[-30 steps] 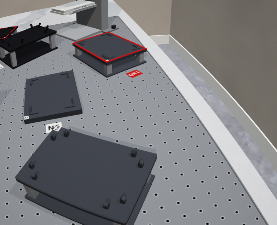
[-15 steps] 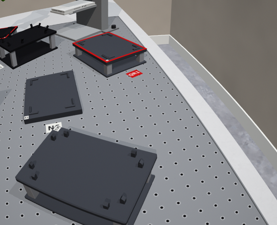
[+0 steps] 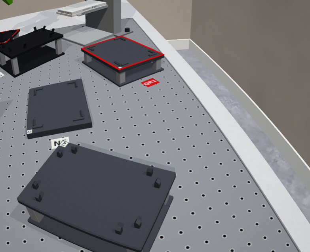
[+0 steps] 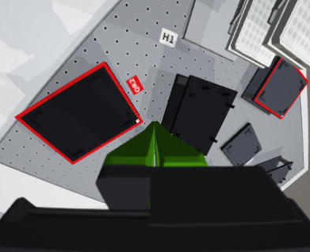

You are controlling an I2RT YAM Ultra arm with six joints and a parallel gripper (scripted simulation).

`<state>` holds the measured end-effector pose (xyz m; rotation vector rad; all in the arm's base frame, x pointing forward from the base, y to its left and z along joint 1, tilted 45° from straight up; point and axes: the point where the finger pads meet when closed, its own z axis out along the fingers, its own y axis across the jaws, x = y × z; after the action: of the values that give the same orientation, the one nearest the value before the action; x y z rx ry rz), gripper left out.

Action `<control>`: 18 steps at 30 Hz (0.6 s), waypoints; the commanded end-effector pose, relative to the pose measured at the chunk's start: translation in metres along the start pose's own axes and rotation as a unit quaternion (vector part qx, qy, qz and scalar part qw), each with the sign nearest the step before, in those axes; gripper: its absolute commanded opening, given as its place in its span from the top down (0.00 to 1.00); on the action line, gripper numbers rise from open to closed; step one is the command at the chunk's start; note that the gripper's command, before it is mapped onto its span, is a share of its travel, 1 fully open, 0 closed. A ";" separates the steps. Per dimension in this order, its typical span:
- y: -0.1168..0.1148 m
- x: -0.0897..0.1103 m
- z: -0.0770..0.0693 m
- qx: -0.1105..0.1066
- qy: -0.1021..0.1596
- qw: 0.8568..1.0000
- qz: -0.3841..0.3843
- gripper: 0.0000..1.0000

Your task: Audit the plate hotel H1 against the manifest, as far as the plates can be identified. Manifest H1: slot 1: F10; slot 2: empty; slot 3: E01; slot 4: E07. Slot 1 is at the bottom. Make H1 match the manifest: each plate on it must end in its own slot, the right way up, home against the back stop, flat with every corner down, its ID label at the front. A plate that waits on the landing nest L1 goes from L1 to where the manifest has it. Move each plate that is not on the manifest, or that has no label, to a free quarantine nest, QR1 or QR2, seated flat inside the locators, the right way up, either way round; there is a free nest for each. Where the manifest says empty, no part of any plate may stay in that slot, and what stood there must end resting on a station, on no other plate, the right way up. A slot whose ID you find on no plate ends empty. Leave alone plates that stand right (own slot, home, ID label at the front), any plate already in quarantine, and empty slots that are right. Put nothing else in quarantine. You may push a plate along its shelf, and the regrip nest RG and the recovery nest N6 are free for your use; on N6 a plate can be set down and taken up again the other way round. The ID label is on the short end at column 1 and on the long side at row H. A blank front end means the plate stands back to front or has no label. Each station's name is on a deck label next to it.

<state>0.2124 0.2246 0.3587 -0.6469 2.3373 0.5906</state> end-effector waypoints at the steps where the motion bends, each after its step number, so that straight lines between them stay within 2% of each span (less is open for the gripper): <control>1: -0.004 -0.003 -0.008 0.013 -0.009 1.000 0.005 1.00; 4: -0.012 0.001 -0.005 0.037 0.006 0.999 0.018 1.00; 13: -0.038 0.013 0.005 0.038 0.007 0.999 0.018 1.00; 14: -0.041 0.015 0.006 0.048 0.013 0.998 0.024 1.00; 16: -0.041 0.015 0.006 0.048 0.013 0.998 0.024 1.00; 18: -0.046 0.019 0.007 0.067 0.027 0.997 0.036 1.00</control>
<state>0.2287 0.1935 0.3269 -0.5605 2.4298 0.4782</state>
